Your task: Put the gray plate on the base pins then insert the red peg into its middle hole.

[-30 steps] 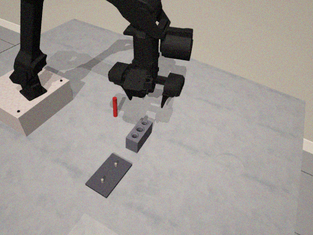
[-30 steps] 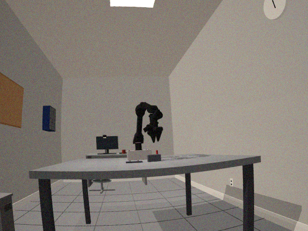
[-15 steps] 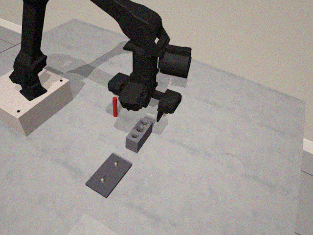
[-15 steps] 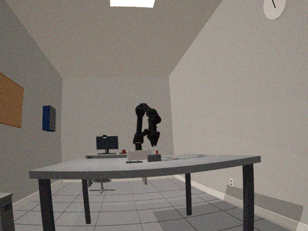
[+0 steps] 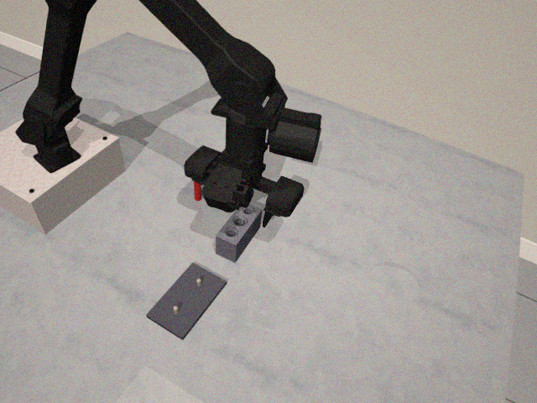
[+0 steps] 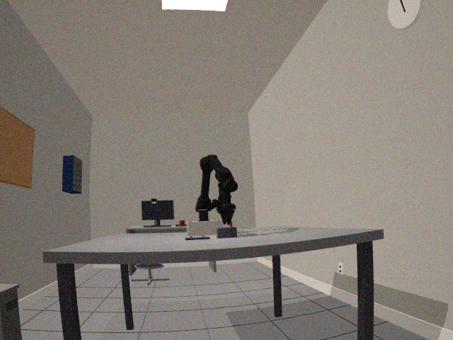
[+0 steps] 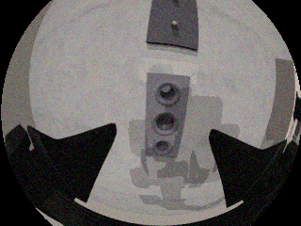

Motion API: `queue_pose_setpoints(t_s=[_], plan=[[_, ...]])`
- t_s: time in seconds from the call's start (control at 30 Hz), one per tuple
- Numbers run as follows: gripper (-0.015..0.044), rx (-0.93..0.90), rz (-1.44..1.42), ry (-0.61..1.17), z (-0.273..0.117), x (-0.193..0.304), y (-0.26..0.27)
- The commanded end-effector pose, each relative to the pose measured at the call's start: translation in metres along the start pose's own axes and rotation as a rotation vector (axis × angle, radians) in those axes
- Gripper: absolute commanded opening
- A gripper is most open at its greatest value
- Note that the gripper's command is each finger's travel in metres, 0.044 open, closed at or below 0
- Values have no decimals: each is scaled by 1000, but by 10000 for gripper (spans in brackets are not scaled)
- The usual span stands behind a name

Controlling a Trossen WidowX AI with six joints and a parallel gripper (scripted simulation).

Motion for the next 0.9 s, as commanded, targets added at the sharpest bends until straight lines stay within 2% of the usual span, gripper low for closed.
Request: queue_pose_setpoints(t_s=[0.0,0.87], plan=[[440,2,2,-8,7,-1,0],[440,2,4,-7,49,-1,0]])
Point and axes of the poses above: the point midway between the two fingers, 35 mm back from their tips, its own z axis out along the fingers, its own y axis across the jaws, x = y × z, the point moved 10 cm from there along -z, back along the fingers, and after that the axes turned 7 degrees about z, right-handed, at the moved point
